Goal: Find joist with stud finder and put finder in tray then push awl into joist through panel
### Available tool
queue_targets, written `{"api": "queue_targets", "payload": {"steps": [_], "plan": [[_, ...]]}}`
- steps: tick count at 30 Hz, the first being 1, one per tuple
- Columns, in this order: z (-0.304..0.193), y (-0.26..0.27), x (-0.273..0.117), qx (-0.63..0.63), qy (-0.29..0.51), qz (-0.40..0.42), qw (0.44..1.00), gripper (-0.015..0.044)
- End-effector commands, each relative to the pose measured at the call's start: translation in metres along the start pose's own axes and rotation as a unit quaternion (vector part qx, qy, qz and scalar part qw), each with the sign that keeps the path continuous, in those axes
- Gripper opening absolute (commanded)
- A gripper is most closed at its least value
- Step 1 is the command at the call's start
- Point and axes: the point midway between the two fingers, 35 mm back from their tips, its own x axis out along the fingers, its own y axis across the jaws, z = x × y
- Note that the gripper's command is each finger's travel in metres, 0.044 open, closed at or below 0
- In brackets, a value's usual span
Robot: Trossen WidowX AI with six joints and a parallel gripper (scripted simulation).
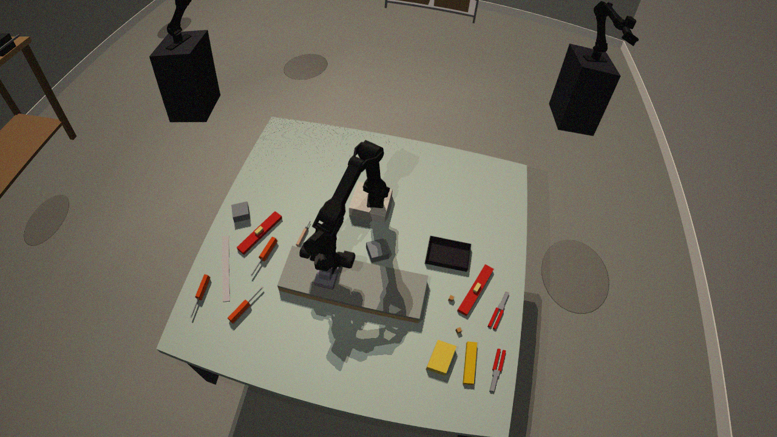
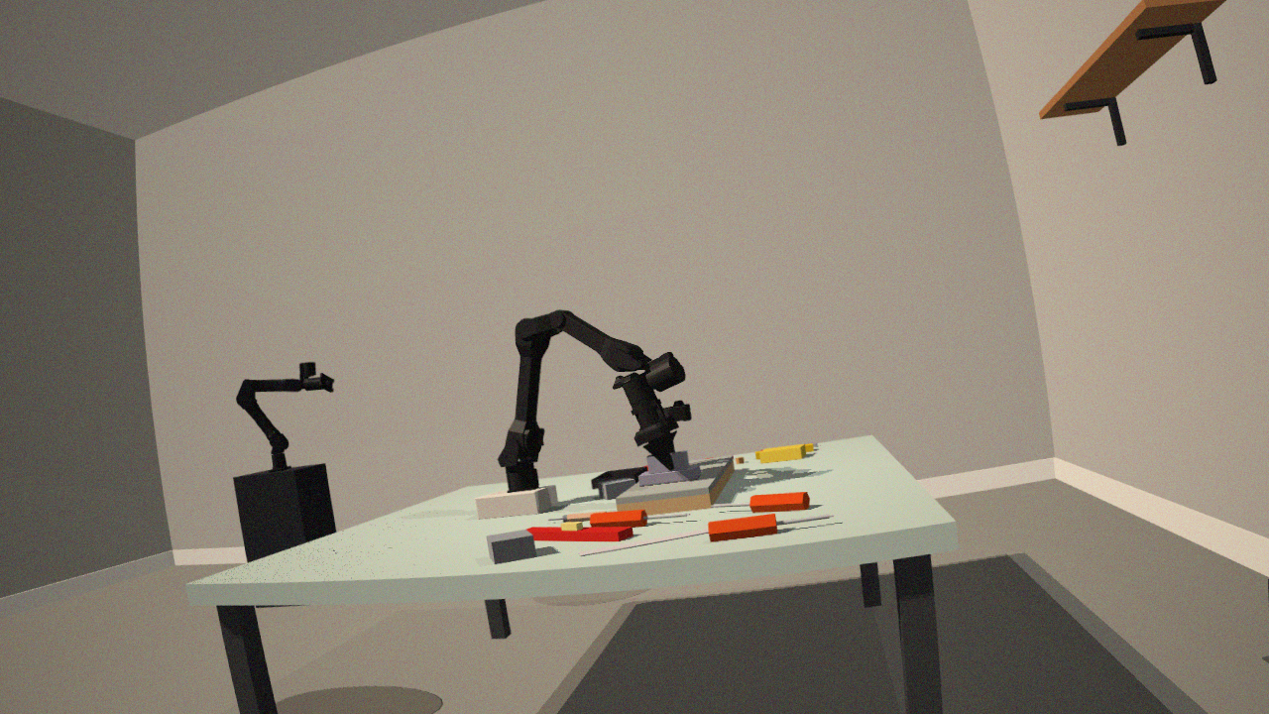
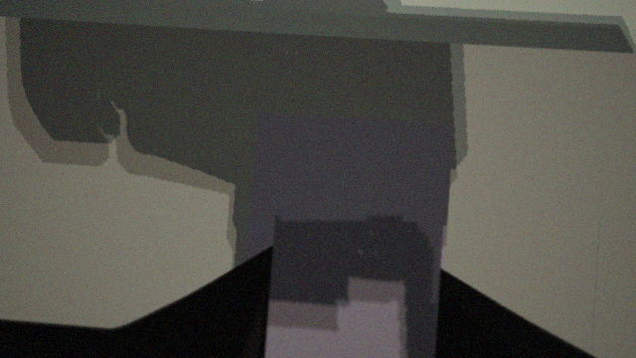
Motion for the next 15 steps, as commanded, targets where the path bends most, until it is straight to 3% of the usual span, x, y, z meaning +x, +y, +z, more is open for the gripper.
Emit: {"api": "queue_targets", "payload": {"steps": [1, 15], "plan": [[-0.001, -0.009, 0.0, 0.0, 0.001, -0.001, 1.0, 0.0], [-0.001, -0.029, 0.0, 0.0, 0.002, -0.002, 1.0, 0.0]]}}
